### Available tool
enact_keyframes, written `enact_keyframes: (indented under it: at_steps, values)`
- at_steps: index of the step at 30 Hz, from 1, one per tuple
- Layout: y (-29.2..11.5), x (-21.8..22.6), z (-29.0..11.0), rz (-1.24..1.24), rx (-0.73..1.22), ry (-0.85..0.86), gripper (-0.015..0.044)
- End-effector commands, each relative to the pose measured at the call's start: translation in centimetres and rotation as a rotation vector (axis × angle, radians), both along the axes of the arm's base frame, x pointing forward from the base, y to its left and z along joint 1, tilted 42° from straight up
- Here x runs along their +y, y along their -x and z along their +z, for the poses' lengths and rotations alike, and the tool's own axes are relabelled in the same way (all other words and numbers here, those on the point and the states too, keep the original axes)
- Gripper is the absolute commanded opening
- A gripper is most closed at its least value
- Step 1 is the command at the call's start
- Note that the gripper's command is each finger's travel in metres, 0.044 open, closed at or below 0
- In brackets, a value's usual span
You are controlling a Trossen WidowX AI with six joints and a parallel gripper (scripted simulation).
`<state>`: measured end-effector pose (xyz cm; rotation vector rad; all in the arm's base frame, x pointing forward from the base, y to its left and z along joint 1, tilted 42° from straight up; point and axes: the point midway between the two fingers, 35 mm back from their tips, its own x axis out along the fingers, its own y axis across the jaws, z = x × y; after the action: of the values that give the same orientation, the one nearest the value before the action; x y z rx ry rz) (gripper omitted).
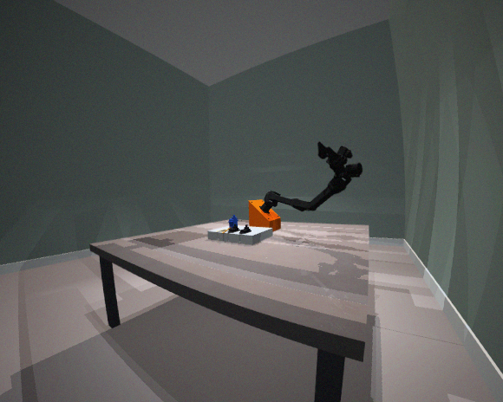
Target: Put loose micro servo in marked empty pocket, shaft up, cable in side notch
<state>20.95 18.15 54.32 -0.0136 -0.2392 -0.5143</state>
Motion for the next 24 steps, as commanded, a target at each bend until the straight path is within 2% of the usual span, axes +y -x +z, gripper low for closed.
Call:
enact_keyframes:
  at_steps: [1,24]
  values:
    - [0.6,-1.1,0.6,-0.009,-0.019,-0.016,0.044]
    - [4.2,-7.4,3.4,-0.069,-0.077,-0.032,0.044]
